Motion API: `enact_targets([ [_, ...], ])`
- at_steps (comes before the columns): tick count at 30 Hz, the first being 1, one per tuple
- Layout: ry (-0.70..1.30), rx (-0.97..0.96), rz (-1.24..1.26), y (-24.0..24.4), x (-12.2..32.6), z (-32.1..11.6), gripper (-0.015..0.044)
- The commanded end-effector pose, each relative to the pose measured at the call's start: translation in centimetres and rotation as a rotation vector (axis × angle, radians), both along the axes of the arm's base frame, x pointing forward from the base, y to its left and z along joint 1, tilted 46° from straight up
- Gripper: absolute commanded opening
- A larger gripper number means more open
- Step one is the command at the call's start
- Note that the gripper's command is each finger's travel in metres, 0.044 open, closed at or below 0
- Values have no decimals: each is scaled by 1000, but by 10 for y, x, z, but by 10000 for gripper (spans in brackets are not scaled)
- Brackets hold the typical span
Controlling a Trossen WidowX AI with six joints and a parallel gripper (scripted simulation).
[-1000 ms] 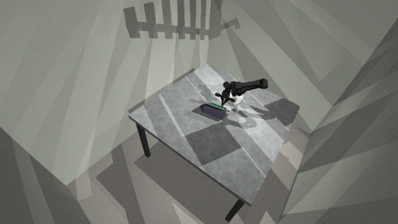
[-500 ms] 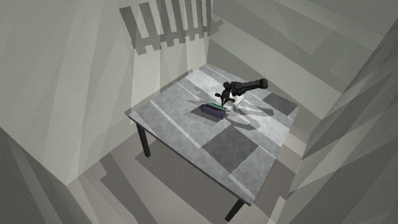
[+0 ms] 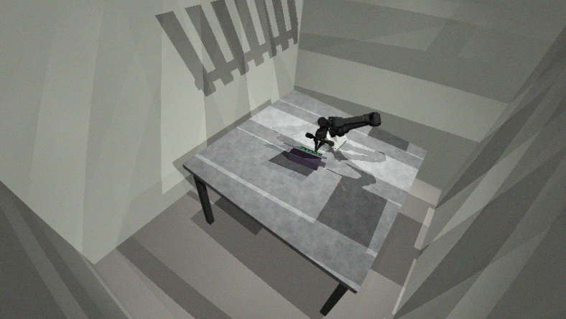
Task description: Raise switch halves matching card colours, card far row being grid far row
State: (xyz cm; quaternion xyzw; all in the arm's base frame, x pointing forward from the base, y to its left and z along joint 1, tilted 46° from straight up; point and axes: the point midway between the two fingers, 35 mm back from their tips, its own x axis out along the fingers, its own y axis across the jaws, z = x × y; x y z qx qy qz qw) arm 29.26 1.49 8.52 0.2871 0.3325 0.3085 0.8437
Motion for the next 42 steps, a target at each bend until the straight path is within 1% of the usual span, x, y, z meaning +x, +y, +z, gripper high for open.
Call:
enact_targets([
  [1, 5, -1, -4, 0, 0, -1, 0],
  [5, 1, -2, 0, -1, 0, 0, 0],
  [9, 23, -23, 8, -23, -13, 4, 0],
  [14, 25, -13, 14, -46, -35, 24, 0],
  [23, 25, -12, 14, -48, -35, 24, 0],
  [32, 22, -16, 14, -93, -13, -24, 0],
  [37, 22, -16, 13, -93, -12, -26, 0],
  [42, 8, -8, -3, -72, 5, -39, 0],
])
